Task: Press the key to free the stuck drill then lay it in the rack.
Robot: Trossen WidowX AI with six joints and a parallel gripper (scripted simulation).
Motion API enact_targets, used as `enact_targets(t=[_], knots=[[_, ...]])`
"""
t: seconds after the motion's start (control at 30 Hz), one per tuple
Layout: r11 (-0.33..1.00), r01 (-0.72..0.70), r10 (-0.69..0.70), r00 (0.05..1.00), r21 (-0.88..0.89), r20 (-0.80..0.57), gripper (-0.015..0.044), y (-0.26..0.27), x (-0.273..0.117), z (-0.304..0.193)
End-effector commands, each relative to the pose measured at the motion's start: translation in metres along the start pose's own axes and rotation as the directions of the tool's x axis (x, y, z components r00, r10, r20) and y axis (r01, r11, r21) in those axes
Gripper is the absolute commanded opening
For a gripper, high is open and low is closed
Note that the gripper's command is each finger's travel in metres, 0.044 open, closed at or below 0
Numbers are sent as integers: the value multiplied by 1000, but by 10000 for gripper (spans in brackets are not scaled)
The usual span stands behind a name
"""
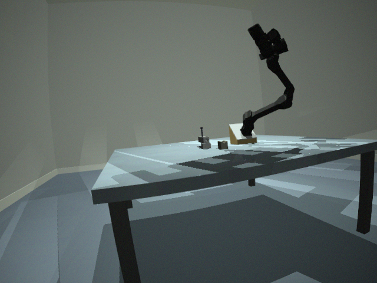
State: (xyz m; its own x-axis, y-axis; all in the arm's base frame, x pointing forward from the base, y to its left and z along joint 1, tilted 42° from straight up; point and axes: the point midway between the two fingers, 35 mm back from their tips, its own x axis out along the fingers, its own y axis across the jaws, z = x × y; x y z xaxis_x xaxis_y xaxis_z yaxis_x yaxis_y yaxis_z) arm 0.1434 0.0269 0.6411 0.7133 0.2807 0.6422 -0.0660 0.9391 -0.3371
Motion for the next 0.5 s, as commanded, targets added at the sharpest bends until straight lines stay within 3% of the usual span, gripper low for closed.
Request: enact_targets(t=[0.0,0.23,0.47], knots=[[998,49,-43,992,49,-122,0,-18,11,-48],[983,130,-85,949,131,-304,0,-37,17,-126],[974,171,-68,846,148,-530,0,-53,13,-217]])
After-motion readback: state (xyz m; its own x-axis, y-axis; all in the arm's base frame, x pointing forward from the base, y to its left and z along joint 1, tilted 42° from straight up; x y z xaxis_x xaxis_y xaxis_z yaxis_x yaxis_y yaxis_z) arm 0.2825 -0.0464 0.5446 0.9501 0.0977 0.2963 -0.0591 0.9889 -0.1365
